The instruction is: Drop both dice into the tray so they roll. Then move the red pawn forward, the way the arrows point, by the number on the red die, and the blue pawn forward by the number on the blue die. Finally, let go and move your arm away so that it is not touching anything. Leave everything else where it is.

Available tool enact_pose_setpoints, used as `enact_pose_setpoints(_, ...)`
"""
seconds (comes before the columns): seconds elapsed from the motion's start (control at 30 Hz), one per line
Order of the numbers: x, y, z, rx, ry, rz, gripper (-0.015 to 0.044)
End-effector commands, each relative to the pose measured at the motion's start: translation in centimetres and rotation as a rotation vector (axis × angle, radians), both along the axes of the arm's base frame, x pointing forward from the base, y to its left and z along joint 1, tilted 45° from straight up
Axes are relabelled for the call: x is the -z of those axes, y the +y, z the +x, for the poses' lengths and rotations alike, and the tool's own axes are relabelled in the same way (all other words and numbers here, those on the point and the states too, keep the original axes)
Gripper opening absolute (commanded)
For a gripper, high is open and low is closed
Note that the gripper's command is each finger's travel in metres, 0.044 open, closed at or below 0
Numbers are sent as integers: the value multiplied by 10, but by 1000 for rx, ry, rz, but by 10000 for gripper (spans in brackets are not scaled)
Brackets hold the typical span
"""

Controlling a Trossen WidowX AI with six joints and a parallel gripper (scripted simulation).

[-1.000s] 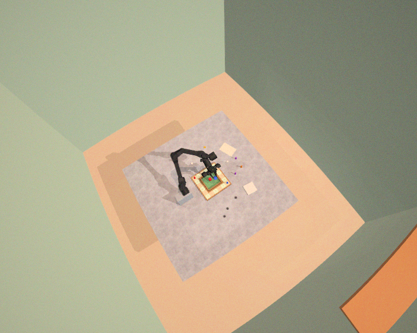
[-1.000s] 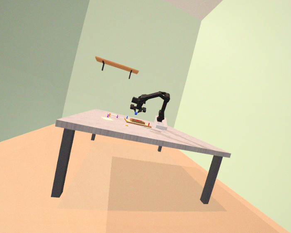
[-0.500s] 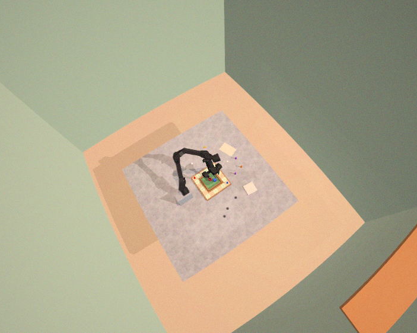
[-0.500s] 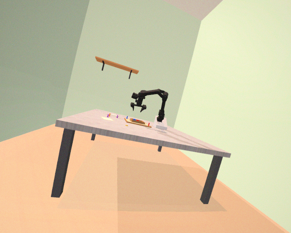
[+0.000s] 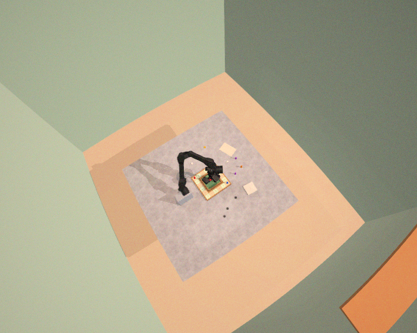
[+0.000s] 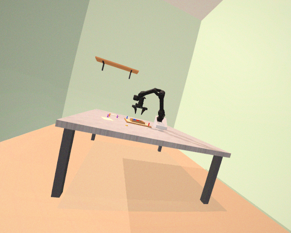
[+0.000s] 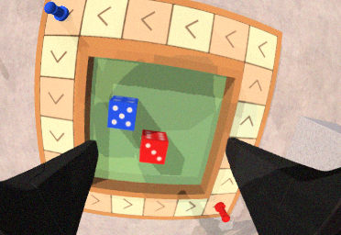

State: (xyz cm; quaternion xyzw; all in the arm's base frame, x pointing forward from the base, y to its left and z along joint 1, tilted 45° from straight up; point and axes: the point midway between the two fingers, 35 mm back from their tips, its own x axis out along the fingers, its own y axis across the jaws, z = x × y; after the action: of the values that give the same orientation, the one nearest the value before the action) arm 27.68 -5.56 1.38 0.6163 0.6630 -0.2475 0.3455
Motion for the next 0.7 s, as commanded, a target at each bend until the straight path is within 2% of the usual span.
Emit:
enact_pose_setpoints(0.0,-25,25,-13,-246,-228,8,282)
enact_pose_setpoints(0.1,-43,48,-31,-499,-459,14,204)
enact_pose_setpoints(0.3,-68,91,-73,-1000,-929,22,200)
enact_pose_setpoints(0.5,-75,116,-107,-1352,-1272,23,200)
enact_pose_setpoints(0.57,-76,122,-116,-1433,-1354,22,200)
enact_pose_setpoints(0.67,-76,123,-117,-1447,-1367,22,200)
